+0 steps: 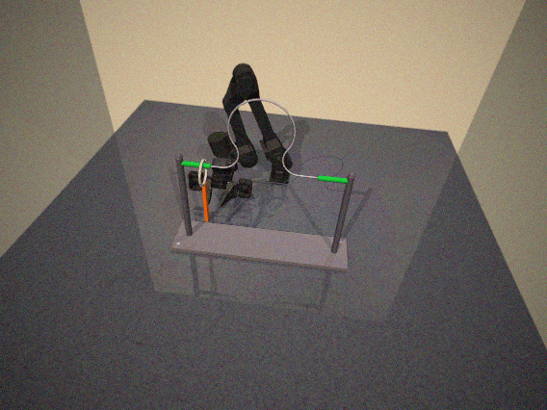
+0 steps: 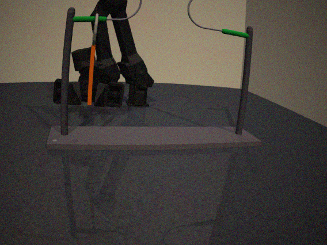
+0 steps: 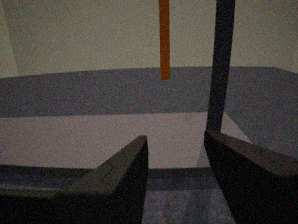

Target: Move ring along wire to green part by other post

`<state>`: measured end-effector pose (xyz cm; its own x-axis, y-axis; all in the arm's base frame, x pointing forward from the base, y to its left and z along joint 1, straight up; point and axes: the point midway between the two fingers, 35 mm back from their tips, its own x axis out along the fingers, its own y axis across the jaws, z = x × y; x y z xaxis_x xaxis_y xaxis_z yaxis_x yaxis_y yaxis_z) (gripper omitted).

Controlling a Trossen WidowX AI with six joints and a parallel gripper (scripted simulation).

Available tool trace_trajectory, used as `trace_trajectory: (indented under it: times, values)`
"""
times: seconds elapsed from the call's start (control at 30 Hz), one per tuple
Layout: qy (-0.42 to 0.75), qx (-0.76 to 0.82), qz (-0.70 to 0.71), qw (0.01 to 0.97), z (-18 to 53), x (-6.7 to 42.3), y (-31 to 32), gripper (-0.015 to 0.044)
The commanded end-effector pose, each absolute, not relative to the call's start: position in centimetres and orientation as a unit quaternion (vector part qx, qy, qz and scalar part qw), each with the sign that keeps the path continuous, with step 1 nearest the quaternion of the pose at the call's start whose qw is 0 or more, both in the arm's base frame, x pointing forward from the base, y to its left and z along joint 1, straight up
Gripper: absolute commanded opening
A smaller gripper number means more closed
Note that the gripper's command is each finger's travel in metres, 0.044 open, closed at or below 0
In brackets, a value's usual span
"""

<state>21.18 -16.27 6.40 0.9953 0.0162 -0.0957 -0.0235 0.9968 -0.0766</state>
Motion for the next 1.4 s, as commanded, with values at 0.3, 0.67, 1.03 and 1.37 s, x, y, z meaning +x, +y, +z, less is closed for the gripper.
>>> trace_trajectory:
  times: [0.3,0.67,1.03,1.37]
  values:
    - [0.045,-0.016,0.008,0.999,9.1,24.2,-16.5,0.016]
    - [0.038,-0.009,0.007,0.999,11.0,26.0,-16.2,0.016]
    - [0.038,-0.009,0.007,0.999,11.0,27.6,-16.4,0.016]
    - [0.038,-0.009,0.007,0.999,10.9,29.1,-16.5,0.016]
